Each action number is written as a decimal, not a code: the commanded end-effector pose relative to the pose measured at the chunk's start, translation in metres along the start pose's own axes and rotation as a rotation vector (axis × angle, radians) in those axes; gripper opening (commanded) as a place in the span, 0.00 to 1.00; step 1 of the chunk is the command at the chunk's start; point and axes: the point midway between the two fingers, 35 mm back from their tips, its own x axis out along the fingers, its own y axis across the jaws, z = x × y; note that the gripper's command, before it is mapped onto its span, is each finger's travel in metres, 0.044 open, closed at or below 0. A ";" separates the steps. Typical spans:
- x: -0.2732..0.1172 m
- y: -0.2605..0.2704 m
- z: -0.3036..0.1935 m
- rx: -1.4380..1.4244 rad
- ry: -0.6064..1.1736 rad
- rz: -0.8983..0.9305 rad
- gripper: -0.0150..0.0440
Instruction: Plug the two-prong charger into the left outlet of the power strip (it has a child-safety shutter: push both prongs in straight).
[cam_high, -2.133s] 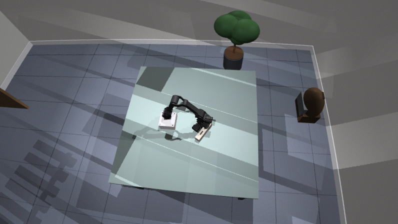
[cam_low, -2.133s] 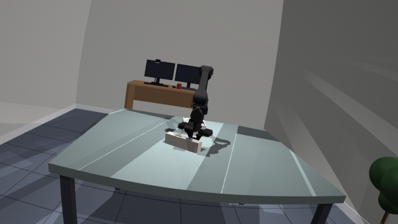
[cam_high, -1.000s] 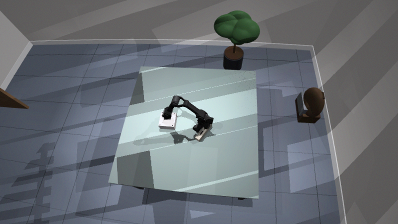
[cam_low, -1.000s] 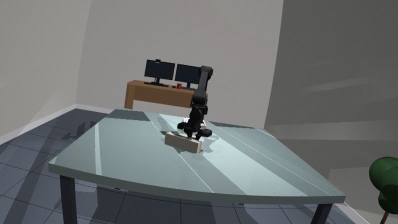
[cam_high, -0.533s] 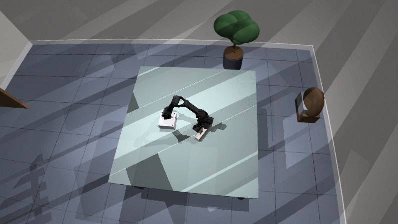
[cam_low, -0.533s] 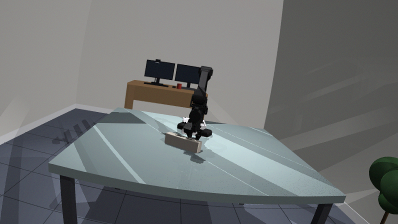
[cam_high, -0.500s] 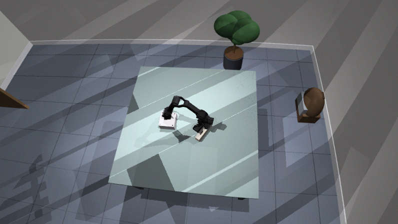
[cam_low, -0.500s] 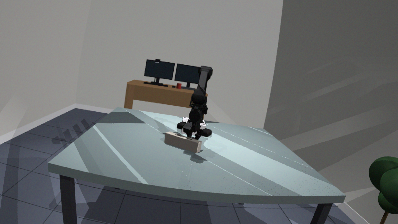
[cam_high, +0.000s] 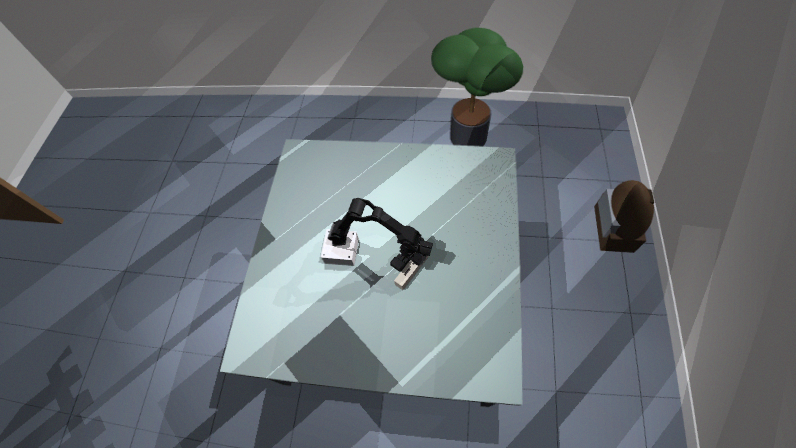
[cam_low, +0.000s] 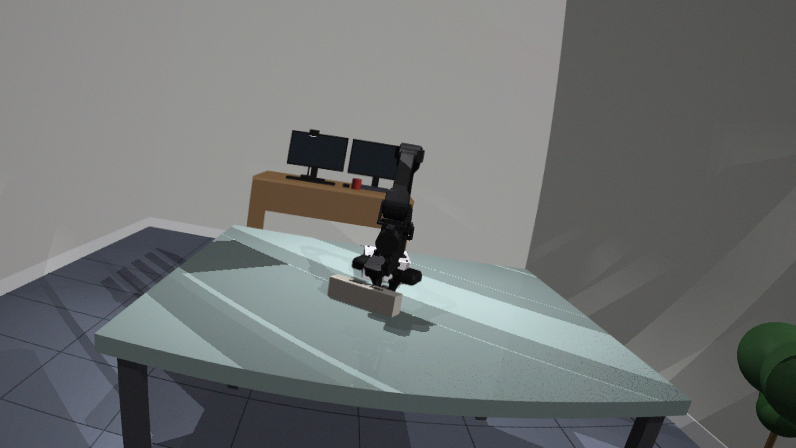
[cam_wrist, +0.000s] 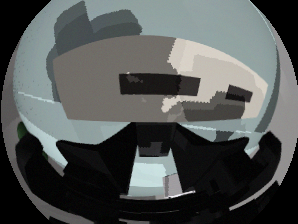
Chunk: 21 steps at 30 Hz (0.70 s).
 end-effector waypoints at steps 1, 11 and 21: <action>-0.001 0.001 0.012 0.001 -0.032 0.006 0.25; -0.001 0.001 0.015 0.001 -0.032 0.006 0.25; -0.001 0.001 0.014 0.001 -0.032 0.006 0.25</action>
